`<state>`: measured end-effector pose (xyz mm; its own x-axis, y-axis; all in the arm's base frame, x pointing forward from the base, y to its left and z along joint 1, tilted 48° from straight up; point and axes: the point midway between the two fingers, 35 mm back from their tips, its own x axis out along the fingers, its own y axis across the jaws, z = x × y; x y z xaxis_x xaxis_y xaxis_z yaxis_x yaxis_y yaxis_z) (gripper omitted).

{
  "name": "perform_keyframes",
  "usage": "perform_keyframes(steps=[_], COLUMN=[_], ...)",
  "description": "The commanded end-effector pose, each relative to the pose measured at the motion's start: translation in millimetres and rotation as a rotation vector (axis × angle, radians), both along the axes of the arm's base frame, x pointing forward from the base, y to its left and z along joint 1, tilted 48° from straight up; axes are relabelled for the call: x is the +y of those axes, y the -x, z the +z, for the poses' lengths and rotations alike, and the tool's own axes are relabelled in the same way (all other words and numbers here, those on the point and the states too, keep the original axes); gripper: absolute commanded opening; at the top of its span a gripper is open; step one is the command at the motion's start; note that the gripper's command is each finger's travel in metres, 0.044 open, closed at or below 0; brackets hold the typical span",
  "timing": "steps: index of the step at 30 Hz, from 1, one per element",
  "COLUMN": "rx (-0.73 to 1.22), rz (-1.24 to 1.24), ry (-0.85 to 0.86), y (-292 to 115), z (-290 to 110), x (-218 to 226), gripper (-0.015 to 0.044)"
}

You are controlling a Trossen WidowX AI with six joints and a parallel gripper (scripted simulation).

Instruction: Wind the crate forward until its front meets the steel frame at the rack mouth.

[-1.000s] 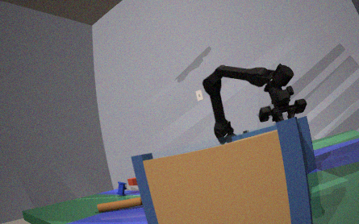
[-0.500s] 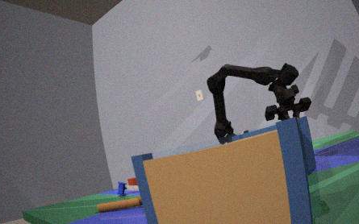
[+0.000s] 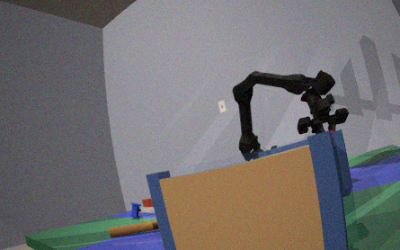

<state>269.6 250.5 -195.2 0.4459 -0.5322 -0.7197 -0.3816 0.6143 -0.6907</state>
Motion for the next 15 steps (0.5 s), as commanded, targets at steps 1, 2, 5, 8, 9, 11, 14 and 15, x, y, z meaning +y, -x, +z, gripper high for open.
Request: perform_keyframes(steps=[1, 2, 5, 8, 9, 11, 14, 15], rx=[0.053, 0.053, 0.053, 0.053, 0.053, 0.053, 0.053, 0.054], rz=[0.022, 0.022, 0.022, 0.022, 0.022, 0.022, 0.022, 0.022], ry=[-0.008, -0.008, -0.008, -0.008, -0.008, -0.008, -0.009, -0.009], y=[25, 27, 30, 33, 34, 36, 40, 40], z=[-10, -11, -12, -13, -13, -14, -15, -15], x=[10, 10, 11, 12, 12, 13, 14, 14], gripper=[0.0000, 0.0000, 0.0000, 0.0000, 0.0000, 0.0000, 0.0000, 0.0000])
